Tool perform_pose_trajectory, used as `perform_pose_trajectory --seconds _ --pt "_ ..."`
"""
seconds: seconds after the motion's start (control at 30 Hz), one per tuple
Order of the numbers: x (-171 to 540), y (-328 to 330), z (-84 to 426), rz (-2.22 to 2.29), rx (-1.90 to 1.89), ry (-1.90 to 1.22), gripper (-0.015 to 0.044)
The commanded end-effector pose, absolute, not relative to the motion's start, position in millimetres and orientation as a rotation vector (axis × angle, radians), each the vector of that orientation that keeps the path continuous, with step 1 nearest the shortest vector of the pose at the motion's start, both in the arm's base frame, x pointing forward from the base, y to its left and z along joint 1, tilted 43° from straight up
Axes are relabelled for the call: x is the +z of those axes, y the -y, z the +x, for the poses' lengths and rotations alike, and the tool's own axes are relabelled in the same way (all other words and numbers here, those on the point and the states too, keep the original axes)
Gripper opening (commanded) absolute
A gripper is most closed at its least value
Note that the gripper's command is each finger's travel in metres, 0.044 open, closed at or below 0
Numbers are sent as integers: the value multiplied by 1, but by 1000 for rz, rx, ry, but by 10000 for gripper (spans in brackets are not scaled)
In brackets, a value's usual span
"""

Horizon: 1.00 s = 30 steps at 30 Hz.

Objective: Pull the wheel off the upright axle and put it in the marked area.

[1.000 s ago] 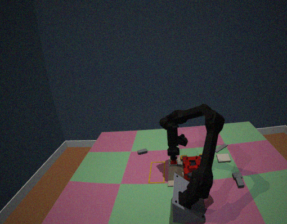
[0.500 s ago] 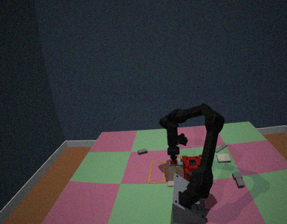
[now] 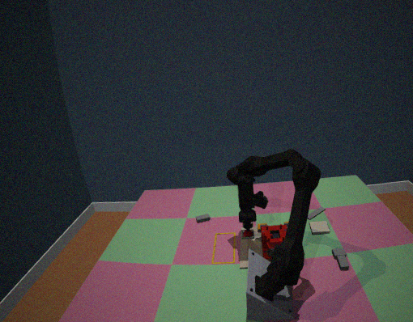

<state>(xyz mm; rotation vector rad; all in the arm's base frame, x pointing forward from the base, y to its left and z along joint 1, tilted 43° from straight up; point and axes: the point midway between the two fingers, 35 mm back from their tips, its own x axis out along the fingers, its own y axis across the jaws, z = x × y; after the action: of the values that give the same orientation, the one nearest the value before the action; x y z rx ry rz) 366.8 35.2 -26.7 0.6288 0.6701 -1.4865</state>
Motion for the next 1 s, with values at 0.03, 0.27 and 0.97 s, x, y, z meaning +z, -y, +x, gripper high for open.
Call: perform_pose_trajectory --seconds 0.03,0.27,0.97 --pt "-24 -39 367 638 -1481 -670 0" --pt "-22 -41 367 638 -1480 -670 0" --pt "-10 -52 368 637 -1478 -671 0"
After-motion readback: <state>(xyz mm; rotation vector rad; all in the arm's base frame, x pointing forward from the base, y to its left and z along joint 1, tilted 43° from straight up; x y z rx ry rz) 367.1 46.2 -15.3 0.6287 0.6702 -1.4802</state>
